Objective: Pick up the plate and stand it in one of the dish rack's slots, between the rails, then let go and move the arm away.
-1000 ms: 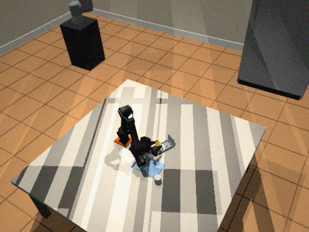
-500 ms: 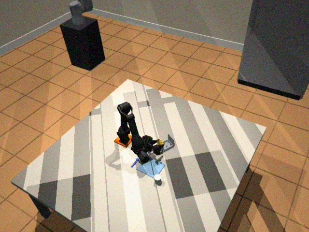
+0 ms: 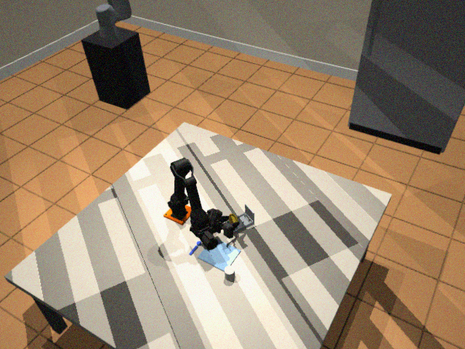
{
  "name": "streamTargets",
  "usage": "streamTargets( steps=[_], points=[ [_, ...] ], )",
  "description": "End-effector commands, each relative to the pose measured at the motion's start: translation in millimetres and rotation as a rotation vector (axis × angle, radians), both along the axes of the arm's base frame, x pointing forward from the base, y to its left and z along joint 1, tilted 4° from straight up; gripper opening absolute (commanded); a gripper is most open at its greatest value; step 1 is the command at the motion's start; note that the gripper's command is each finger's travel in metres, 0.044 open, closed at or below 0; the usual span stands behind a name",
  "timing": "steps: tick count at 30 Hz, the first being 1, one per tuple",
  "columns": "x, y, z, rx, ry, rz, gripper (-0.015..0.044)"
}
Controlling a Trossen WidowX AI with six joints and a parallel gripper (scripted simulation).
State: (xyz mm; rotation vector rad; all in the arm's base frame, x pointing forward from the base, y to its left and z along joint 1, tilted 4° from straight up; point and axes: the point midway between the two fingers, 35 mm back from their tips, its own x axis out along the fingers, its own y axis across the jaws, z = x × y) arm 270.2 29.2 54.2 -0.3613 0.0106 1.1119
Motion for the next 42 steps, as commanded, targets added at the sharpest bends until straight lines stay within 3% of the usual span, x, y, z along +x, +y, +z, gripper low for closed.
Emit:
streamTargets(
  steps=[1,6,21,30,37,42],
  points=[
    [0,0,1,-0.001,-0.001,0.000,0.0000],
    [0,0,1,-0.001,-0.001,0.000,0.0000],
    [0,0,0,0.000,-0.001,0.000,0.0394],
    [1,0,3,0.001,0.000,0.000,0.0400],
    [3,-7,101,0.037,0.025,-0.010,0.0400],
    [4,-9,116,0.043,0.028,-0.012,0.0400]
  ],
)
